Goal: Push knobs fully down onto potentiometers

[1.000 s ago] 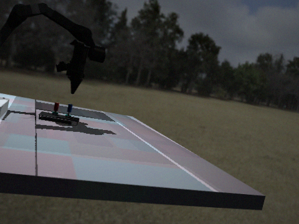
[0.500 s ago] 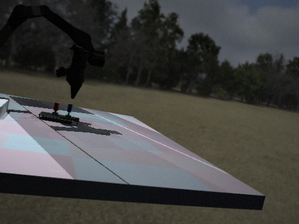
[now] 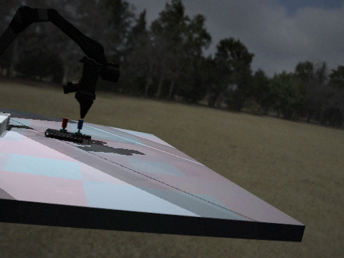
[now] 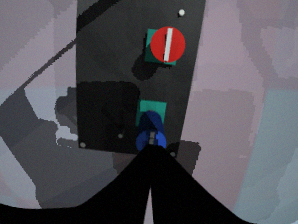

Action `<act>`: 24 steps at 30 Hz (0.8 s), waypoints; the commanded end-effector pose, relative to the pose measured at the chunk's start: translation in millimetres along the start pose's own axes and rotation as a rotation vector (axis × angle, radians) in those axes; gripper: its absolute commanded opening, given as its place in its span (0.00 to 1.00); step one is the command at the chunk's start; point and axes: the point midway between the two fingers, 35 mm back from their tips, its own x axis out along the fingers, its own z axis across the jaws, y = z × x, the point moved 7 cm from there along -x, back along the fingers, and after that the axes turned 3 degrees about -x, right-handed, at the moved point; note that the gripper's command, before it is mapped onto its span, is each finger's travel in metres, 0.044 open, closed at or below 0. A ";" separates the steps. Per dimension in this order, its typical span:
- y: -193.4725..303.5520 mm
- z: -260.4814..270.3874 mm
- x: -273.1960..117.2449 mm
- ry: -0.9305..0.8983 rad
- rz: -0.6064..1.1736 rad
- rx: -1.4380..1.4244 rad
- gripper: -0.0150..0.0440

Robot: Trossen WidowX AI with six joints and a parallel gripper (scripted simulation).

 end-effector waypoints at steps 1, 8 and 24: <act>-1.1 0.7 2.3 -0.005 -0.005 -0.003 0.25; -1.1 0.7 1.9 -0.005 -0.005 -0.003 0.25; -1.1 0.7 6.2 -0.005 -0.005 -0.003 0.25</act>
